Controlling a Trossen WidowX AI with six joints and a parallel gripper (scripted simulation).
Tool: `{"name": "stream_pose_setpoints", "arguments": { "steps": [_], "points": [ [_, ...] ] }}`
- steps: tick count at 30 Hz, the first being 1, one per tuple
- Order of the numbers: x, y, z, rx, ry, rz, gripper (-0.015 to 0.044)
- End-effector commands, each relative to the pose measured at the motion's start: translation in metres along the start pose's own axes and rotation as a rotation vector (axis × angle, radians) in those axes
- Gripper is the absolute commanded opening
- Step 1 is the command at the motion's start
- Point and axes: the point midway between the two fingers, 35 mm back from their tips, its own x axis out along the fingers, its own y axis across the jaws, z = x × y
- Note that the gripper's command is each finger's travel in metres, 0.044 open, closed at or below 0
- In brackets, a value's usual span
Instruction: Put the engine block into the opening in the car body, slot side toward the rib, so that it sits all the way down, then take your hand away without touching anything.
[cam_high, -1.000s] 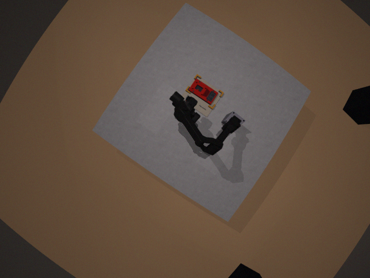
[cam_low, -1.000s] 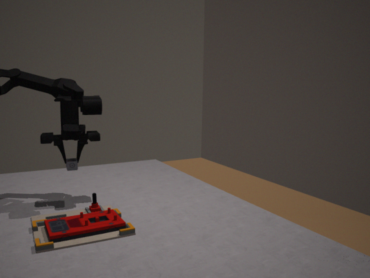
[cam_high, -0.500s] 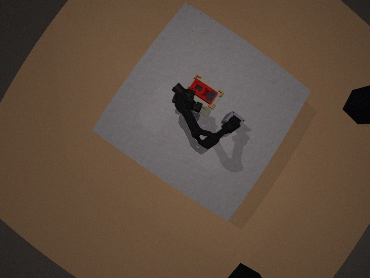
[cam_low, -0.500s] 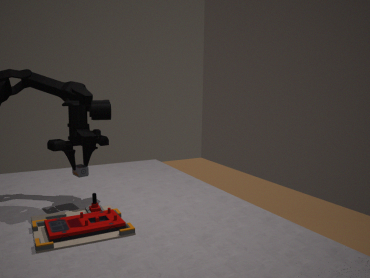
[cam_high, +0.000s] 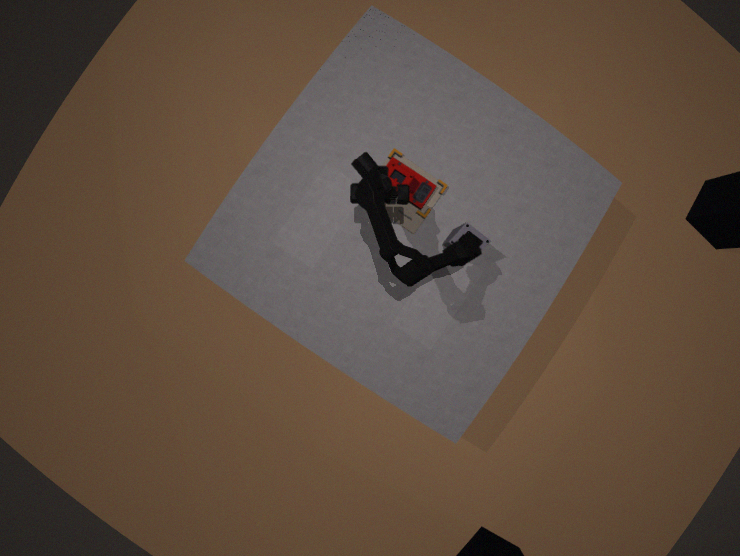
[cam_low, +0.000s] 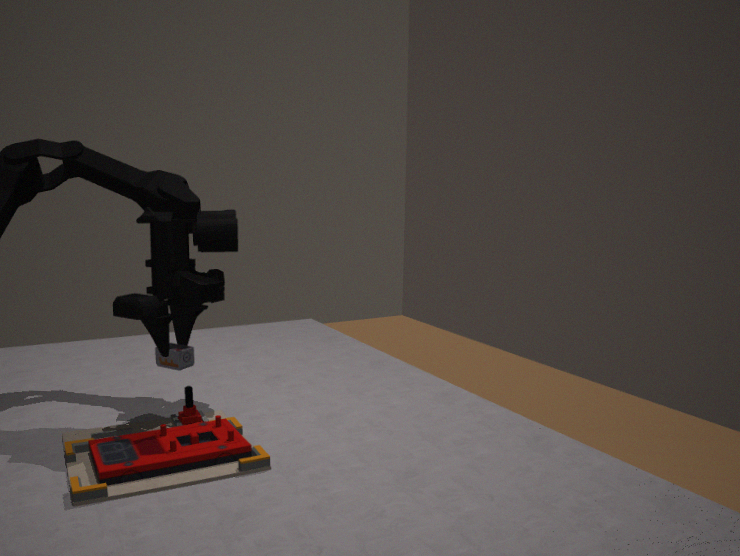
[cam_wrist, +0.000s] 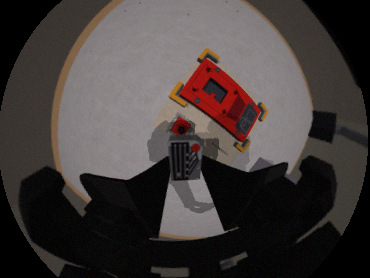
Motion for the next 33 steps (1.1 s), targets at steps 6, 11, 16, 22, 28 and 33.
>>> {"name": "stream_pose_setpoints", "arguments": {
  "steps": [6,11,16,22,28,33],
  "points": [
    [0.009,-0.014,0.028,-0.216,-0.005,-0.003,0.0000],
    [0.014,-0.021,0.042,-0.336,-0.004,-0.003,0.0000],
    [0.020,-0.030,0.055,-0.457,-0.003,-0.003,0.0000],
    [0.027,-0.041,0.070,-0.599,-0.002,-0.003,0.0000],
    [0.034,-0.053,0.083,-0.737,-0.001,-0.002,0.0000],
    [0.040,-0.063,0.094,-0.853,0.001,0.000,0.0000]
  ]
}}
